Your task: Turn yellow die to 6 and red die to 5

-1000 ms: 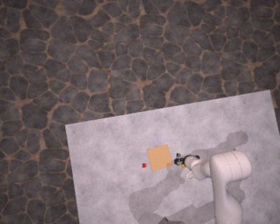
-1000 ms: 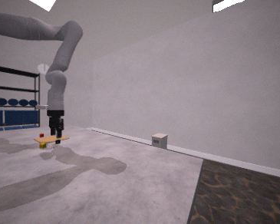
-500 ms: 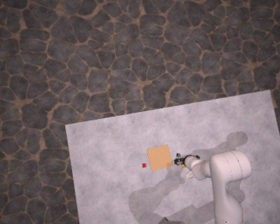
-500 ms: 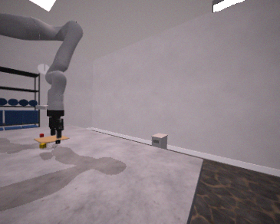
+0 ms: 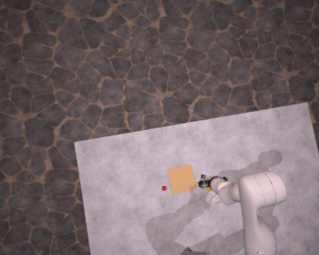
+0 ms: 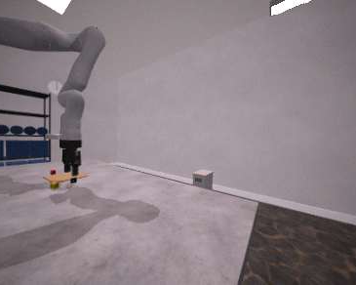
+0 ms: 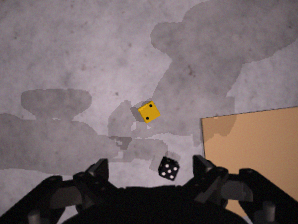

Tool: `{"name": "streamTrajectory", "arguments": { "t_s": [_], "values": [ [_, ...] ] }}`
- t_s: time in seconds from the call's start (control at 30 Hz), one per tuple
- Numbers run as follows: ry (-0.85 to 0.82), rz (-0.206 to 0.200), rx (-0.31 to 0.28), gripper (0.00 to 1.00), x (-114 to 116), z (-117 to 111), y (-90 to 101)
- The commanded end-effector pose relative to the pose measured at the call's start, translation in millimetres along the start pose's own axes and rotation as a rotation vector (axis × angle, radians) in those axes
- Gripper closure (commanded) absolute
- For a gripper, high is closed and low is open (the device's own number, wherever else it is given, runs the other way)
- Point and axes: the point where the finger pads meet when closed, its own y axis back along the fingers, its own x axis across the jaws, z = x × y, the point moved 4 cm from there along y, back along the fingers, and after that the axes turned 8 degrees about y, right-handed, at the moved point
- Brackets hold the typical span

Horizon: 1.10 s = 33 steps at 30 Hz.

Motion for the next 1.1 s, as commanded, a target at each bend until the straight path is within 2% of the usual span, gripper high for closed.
{"name": "streamTrajectory", "arguments": {
  "t_s": [0.0,0.3,0.87,1.07],
  "values": [
    [0.0,0.0,-0.001,0.0,0,0,0.3],
    [0.0,0.0,-0.001,0.0,1,5,0.3],
    [0.0,0.0,-0.001,0.0,10,65,0.4],
    [0.0,0.0,-0.001,0.0,11,73,0.4]
  ]
}}
